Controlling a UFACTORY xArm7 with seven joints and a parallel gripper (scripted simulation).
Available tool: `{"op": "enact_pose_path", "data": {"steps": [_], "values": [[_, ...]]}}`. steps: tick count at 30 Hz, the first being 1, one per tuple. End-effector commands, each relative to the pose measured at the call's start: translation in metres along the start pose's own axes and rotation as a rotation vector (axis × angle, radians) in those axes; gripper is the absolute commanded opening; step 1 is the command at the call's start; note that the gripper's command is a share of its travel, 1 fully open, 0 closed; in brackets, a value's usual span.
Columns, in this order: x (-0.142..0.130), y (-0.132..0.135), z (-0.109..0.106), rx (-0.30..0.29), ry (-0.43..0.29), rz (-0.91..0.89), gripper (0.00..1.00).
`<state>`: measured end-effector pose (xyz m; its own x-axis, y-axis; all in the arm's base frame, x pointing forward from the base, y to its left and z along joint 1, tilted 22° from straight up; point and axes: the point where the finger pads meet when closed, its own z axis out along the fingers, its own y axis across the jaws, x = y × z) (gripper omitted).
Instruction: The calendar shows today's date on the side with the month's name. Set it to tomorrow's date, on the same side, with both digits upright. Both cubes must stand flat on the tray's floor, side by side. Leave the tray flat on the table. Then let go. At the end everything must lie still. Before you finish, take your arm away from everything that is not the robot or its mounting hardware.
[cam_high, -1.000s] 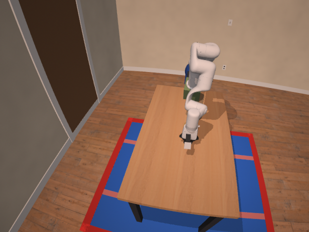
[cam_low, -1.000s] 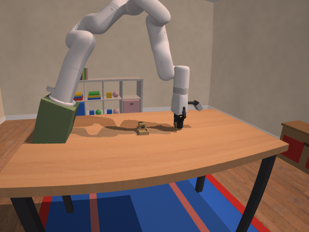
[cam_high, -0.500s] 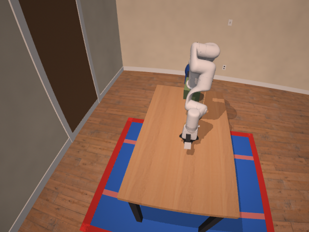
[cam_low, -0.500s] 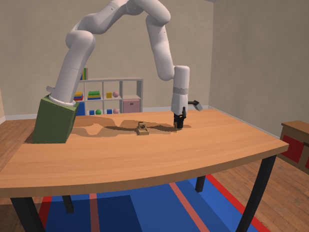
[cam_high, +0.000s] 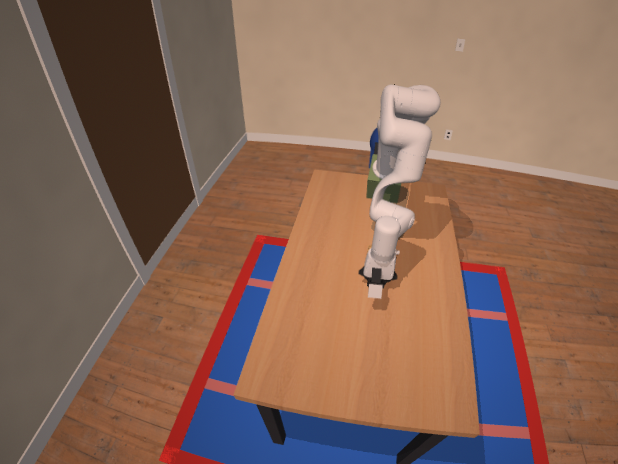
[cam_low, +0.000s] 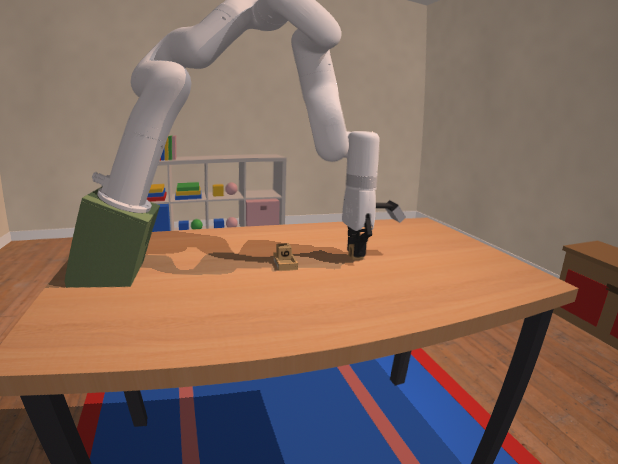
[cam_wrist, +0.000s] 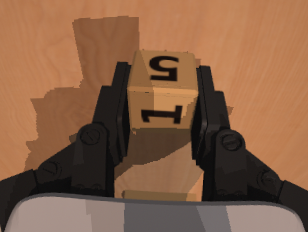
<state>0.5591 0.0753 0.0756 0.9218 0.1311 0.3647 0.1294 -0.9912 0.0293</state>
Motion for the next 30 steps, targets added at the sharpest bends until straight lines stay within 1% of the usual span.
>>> {"op": "enact_pose_path", "data": {"steps": [1,25,26,28,29,30], "values": [[0.0016,0.0,-0.0012,0.0,0.004,0.0,0.29],[0.0016,0.0,-0.0012,0.0,0.004,0.0,0.29],[0.0016,0.0,-0.0012,0.0,0.004,0.0,0.33],[0.0016,0.0,-0.0012,0.0,0.004,0.0,0.33],[0.0016,0.0,-0.0012,0.0,0.004,0.0,0.37],[0.0016,0.0,-0.0012,0.0,0.004,0.0,0.37]]}}
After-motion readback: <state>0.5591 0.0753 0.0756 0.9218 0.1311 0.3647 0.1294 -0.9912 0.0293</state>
